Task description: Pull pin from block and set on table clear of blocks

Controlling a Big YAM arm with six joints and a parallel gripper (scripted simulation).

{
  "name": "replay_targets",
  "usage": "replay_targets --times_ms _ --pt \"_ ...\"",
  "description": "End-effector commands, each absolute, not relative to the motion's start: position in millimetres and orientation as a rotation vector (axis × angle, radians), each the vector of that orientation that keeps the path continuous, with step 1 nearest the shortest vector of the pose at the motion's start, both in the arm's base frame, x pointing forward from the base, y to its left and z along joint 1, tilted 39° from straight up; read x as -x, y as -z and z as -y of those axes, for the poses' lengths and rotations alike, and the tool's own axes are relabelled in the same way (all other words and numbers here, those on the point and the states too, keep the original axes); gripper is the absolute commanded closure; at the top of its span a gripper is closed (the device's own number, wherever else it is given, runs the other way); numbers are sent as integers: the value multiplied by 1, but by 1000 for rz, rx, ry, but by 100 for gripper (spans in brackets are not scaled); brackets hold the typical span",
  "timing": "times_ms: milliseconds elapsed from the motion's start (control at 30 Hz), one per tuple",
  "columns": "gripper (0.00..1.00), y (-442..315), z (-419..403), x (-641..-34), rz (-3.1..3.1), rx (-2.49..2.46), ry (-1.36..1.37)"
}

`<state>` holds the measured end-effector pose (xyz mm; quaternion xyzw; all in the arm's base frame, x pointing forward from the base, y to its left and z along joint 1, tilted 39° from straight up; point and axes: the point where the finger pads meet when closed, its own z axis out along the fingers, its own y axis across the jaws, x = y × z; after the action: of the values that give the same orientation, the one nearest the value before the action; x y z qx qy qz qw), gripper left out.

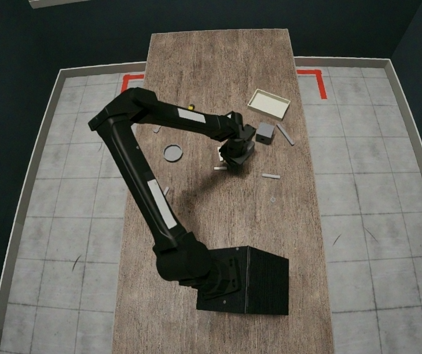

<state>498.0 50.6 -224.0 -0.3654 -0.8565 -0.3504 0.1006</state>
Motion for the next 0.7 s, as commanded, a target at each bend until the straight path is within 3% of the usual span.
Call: replay_targets --times_ms 0,667 --pt "100 211 -53 -507 2556 1080 1046" --pt "100 211 -54 -505 2554 1079 1044"
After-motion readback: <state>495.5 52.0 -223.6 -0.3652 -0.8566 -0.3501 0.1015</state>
